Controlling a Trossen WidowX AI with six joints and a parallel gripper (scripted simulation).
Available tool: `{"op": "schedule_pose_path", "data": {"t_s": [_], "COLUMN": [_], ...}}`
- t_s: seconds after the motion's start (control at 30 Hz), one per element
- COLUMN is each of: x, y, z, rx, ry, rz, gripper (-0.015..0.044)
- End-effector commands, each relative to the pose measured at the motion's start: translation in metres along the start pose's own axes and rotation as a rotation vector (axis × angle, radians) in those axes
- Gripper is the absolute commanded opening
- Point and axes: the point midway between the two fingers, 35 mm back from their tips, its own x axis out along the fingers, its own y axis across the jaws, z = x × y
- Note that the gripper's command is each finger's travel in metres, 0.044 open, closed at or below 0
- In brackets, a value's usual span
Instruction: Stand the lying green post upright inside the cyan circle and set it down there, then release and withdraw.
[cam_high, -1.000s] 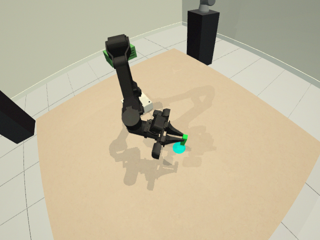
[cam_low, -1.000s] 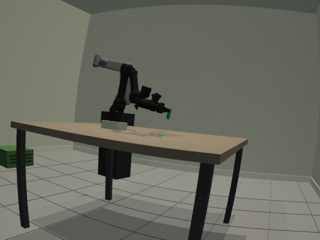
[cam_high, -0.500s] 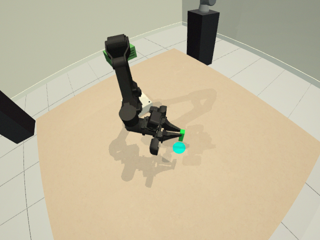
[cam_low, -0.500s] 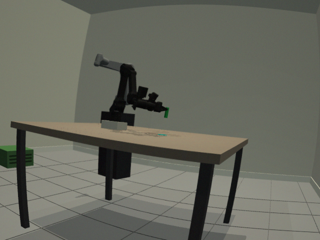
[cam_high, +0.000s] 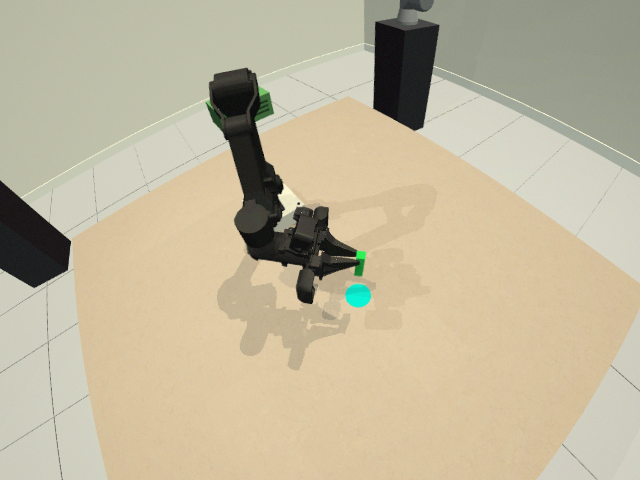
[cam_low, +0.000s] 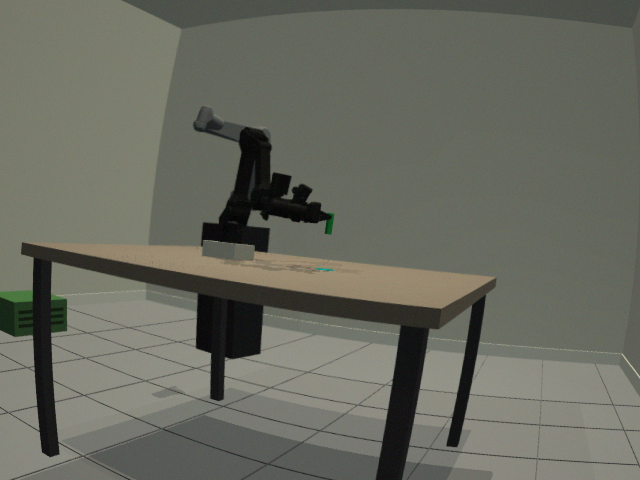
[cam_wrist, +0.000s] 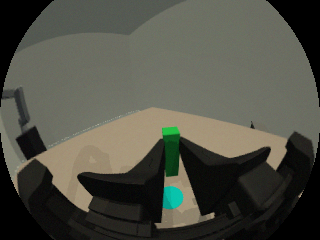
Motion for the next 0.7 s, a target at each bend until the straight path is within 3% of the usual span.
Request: {"op": "schedule_pose_path", "data": {"t_s": [0.0, 0.67], "x": [-0.001, 0.003], "y": [0.002, -0.002], "z": [0.000, -0.022], "rx": [0.002, 0.001], "ry": [-0.002, 0.007], "rz": [0.006, 0.009], "gripper": [0.0023, 0.0023]}}
